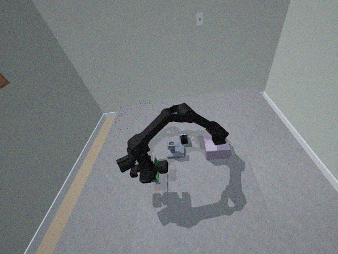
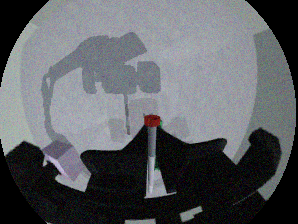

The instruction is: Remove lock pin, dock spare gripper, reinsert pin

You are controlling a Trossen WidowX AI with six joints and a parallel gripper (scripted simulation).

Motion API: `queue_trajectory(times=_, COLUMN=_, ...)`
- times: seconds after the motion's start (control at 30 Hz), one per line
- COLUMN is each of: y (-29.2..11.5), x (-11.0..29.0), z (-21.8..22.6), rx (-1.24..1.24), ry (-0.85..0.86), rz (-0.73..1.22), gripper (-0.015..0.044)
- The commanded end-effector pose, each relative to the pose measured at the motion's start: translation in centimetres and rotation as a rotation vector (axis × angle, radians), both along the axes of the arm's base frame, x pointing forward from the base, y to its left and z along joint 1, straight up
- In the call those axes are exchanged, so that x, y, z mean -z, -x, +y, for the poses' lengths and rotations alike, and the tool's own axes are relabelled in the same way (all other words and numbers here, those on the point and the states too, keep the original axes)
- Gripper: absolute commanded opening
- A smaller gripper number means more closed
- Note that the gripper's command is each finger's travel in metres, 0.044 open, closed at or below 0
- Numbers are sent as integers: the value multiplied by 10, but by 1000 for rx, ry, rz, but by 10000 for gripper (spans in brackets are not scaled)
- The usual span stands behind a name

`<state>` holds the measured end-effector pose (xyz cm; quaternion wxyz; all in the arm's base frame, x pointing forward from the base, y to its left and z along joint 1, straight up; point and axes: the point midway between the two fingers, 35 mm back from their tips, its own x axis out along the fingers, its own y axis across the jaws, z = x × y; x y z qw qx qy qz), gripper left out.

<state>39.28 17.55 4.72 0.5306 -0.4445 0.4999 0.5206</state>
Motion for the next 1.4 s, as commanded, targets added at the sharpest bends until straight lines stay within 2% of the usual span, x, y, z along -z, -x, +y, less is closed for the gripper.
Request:
queue_trajectory(times=0.0, y=-9, x=-2, z=3, rx=-11, ry=0, rz=-7, gripper=0)
queue_trajectory(times=0.27, y=-16, x=0, z=6, rx=-22, ry=-1, rz=-7, gripper=0)
queue_trajectory(times=1.37, y=-18, x=51, z=7, rx=-24, ry=-1, rz=-4, gripper=0)
